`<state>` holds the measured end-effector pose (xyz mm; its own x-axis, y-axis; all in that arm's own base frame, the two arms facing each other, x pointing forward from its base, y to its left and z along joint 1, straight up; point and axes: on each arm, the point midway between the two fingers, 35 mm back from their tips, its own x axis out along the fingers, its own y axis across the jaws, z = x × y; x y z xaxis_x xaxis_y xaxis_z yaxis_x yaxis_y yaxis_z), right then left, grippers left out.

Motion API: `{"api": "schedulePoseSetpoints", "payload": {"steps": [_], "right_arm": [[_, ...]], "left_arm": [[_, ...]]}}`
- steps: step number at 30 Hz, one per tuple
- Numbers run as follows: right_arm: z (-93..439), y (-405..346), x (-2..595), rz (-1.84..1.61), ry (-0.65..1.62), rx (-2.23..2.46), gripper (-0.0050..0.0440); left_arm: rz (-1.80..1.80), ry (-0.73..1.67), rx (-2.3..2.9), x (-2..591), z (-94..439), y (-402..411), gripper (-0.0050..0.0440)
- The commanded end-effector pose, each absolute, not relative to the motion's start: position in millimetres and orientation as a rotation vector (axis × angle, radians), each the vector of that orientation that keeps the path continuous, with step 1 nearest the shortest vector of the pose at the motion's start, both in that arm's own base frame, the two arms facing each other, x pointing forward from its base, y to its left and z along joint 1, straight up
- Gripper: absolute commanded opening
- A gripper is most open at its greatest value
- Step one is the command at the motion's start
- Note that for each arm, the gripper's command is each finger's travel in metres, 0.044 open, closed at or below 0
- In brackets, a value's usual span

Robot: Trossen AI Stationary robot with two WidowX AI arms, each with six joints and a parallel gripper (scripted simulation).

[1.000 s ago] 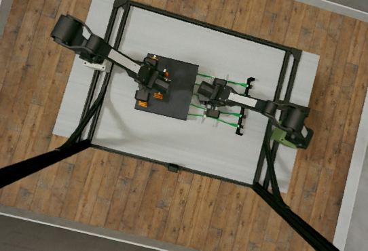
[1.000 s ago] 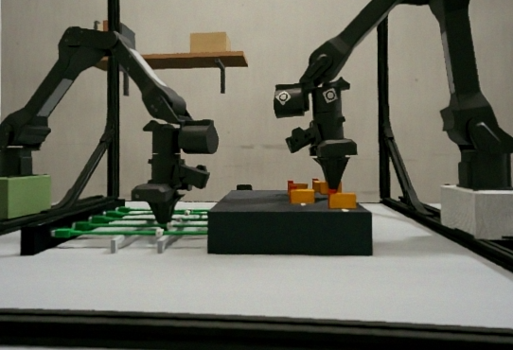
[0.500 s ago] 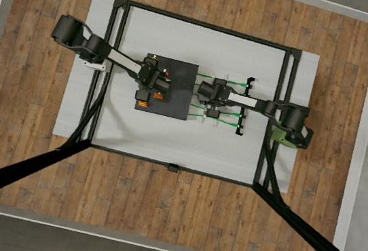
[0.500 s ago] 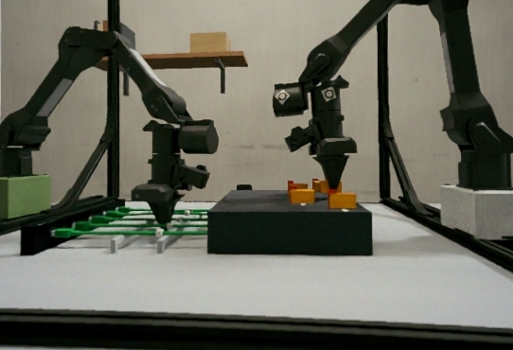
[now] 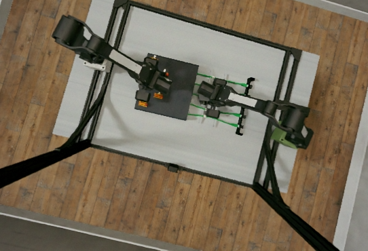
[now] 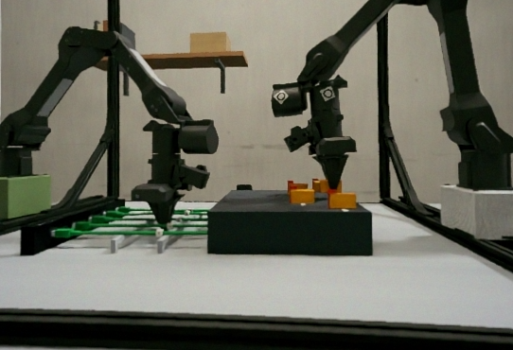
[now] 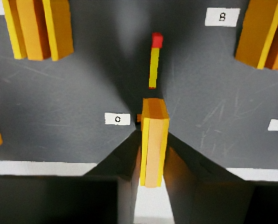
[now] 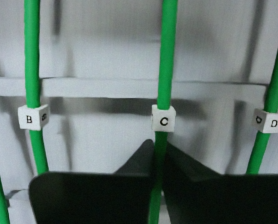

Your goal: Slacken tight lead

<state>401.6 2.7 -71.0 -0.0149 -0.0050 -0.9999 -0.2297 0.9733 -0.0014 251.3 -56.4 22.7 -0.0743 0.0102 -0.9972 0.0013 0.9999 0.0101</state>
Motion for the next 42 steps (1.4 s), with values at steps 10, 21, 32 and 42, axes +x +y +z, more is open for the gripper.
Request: {"api": "schedulePoseSetpoints", "payload": {"steps": [10,21,32,42], "right_arm": [[-60,3,409,0.176,1.546,-0.187,-0.005],[-60,3,409,0.176,1.546,-0.187,-0.005],[-36,3,409,0.176,1.546,-0.187,-0.005],[-18,3,406,0.178,1.557,-0.187,-0.005]], "left_arm": [[0.002,1.615,0.003,257,36,-58,-0.005],[0.002,1.615,0.003,257,42,-58,-0.005],[0.003,1.624,0.004,257,40,-58,-0.005],[0.004,1.63,0.005,257,40,-58,-0.005]]}}
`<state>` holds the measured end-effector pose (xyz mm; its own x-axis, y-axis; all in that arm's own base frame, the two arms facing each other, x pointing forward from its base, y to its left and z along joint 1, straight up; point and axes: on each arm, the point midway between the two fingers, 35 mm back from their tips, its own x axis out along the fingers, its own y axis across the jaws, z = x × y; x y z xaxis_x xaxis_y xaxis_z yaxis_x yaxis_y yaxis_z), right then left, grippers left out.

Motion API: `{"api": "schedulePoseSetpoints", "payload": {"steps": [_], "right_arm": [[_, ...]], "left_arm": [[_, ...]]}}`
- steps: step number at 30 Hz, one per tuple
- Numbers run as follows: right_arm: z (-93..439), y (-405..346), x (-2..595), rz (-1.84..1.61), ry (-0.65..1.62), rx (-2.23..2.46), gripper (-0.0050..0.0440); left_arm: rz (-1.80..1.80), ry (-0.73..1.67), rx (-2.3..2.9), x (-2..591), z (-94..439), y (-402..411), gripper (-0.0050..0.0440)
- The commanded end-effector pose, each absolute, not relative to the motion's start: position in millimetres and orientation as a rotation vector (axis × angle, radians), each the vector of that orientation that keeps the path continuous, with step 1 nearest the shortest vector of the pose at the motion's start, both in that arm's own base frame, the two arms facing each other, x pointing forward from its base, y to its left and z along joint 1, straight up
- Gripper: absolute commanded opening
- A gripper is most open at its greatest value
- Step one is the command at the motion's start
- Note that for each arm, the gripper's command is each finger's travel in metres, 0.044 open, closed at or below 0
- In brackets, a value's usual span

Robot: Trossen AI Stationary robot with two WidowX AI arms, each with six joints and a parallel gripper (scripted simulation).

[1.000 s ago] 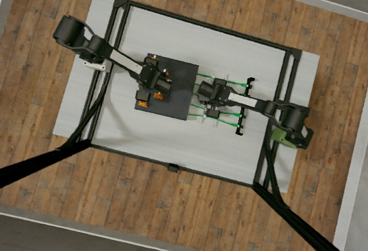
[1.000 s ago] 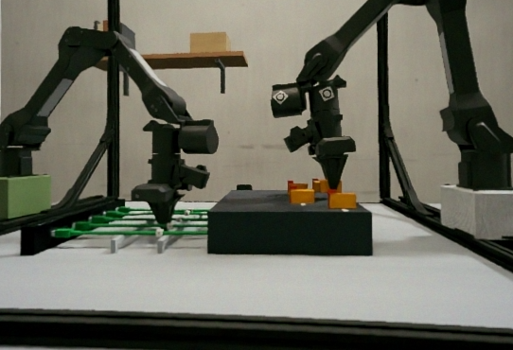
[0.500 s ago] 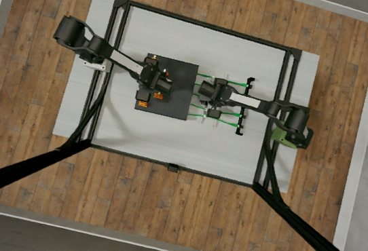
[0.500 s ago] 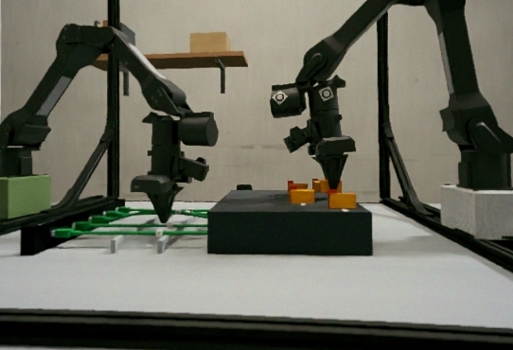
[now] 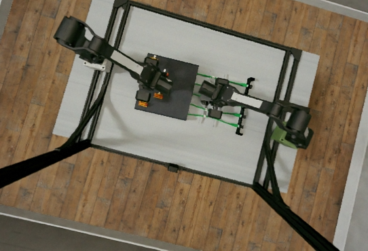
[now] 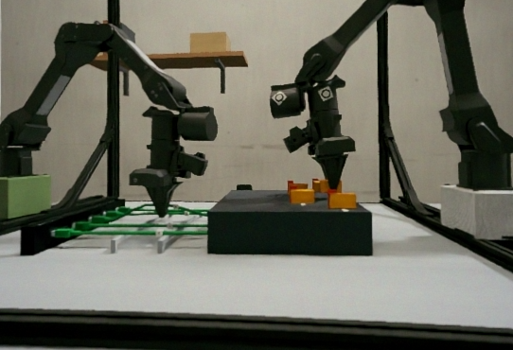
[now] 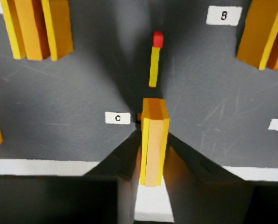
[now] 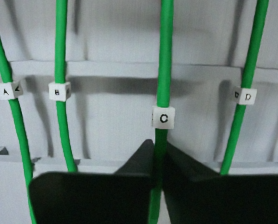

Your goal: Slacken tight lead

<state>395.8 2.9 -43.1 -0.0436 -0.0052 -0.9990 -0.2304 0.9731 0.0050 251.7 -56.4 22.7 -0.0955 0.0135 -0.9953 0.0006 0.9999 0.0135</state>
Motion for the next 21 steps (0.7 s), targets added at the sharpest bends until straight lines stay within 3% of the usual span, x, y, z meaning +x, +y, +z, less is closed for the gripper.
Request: {"api": "schedulePoseSetpoints", "payload": {"steps": [1,21], "right_arm": [[-18,3,406,0.178,1.557,-0.187,-0.005],[-4,3,401,0.181,1.579,-0.185,-0.005]], "left_arm": [[0.004,1.63,0.005,257,40,-58,-0.005],[0.005,1.636,0.005,257,40,-58,-0.005]]}}
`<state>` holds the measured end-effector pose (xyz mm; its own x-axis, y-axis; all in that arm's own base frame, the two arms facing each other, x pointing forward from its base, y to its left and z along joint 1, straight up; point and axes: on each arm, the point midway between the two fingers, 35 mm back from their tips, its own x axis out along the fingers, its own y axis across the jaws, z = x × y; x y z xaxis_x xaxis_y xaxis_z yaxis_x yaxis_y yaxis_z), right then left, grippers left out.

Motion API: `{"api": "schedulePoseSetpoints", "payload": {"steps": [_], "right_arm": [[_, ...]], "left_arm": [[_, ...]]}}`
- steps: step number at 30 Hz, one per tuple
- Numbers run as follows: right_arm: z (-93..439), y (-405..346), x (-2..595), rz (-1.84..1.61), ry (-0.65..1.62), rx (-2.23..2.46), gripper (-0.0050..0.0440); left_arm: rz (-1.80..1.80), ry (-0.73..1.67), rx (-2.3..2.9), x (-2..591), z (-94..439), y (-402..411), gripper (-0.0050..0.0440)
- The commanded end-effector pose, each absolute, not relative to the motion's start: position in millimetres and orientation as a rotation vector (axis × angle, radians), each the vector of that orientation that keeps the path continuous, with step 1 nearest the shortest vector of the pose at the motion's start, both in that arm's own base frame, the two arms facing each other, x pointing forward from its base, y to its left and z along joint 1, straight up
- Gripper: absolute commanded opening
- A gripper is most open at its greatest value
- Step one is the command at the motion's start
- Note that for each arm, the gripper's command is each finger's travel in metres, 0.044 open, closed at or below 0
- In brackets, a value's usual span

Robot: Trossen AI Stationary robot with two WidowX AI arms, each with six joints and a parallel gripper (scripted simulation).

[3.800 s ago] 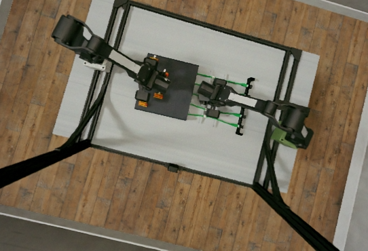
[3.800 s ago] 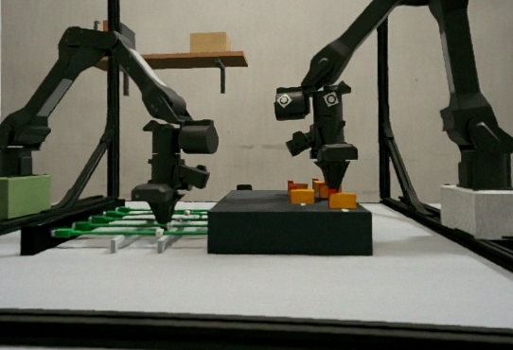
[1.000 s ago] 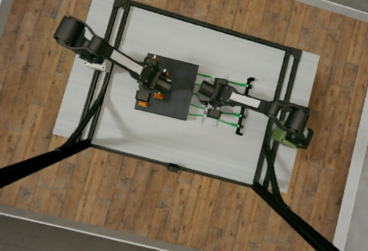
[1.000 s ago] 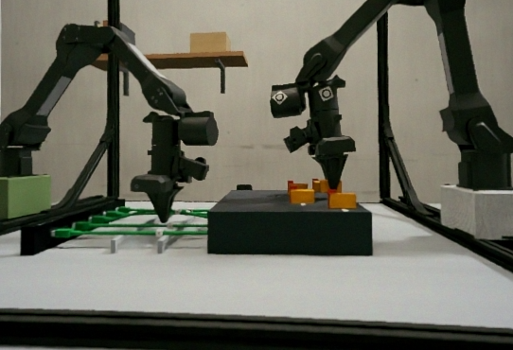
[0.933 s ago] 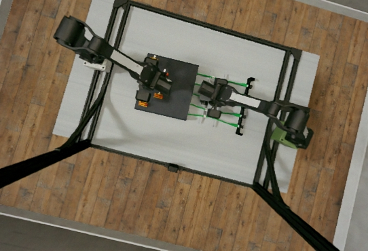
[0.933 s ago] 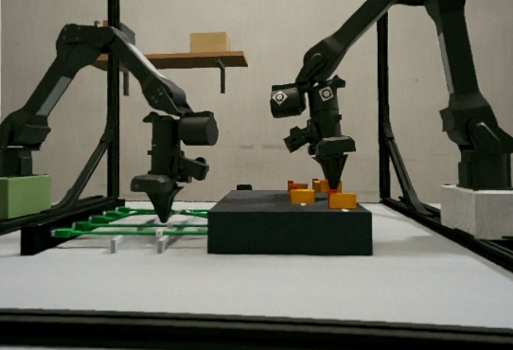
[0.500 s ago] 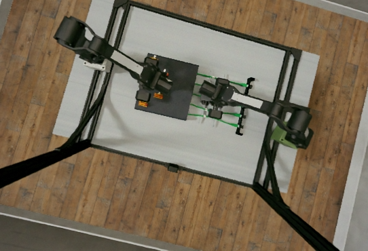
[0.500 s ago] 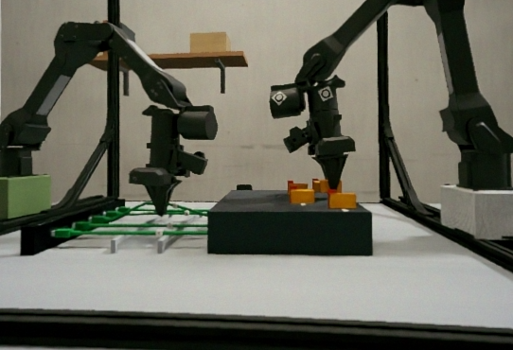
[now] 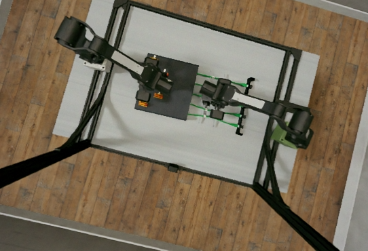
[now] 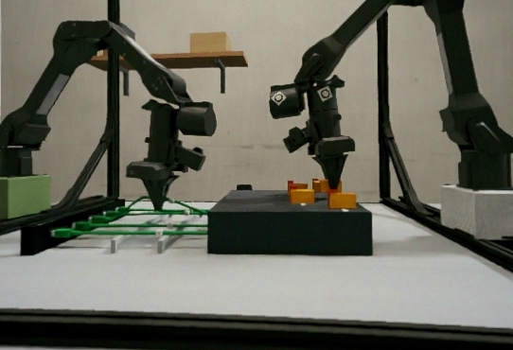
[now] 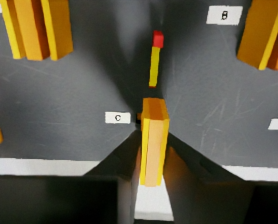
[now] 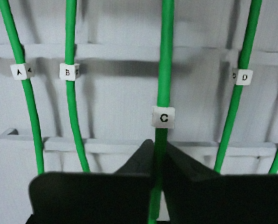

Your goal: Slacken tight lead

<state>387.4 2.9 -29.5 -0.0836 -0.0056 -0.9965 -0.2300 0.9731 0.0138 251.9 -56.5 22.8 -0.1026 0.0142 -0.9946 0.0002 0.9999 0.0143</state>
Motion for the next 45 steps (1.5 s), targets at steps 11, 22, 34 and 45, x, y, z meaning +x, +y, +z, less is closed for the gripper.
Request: {"api": "schedulePoseSetpoints", "payload": {"steps": [11,22,34,45], "right_arm": [[8,3,394,0.184,1.613,-0.183,-0.005],[8,3,394,0.184,1.613,-0.183,-0.005],[16,3,385,0.189,1.654,-0.181,-0.005],[22,2,376,0.193,1.703,-0.176,-0.005]], "left_arm": [[0.006,1.642,0.005,257,40,-58,-0.005],[0.006,1.642,0.005,257,40,-58,-0.005],[0.007,1.648,0.005,257,40,-58,-0.005],[0.008,1.653,0.006,257,40,-58,-0.005]]}}
